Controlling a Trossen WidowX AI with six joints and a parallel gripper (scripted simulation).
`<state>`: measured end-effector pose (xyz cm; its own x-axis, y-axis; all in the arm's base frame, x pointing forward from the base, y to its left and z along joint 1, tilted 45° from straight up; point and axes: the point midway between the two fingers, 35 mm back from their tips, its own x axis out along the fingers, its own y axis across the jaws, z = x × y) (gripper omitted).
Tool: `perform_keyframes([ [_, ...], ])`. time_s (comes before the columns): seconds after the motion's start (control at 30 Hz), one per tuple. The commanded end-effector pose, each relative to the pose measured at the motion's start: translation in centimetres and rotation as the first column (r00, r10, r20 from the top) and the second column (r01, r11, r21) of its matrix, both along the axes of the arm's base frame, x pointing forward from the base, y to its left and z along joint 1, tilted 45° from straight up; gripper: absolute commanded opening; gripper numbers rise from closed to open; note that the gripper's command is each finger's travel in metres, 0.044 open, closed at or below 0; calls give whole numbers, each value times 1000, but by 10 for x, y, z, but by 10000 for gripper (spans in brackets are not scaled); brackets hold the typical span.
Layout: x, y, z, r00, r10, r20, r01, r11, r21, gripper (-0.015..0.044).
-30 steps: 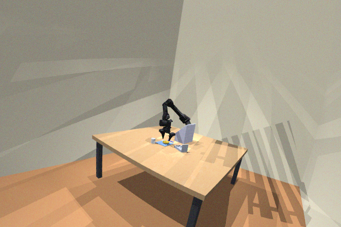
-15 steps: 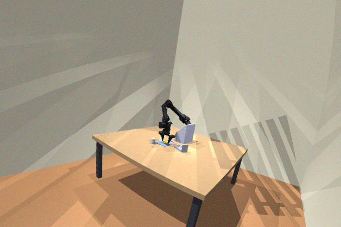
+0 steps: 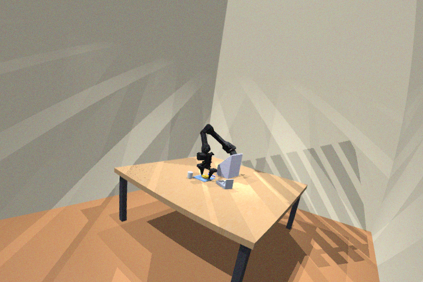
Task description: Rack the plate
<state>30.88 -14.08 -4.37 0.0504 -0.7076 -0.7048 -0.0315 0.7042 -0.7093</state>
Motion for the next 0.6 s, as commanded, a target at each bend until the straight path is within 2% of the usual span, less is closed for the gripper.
perform_keyframes([
  [0.0, -1, 1, -1, 1000, 6, -6, -6, 1000, 5, 367],
  [0.2, -1, 1, -1, 1000, 6, -6, -6, 1000, 5, 327],
  [0.57, 8, 36, 26, 1000, 7, -5, -7, 1000, 22, 38],
])
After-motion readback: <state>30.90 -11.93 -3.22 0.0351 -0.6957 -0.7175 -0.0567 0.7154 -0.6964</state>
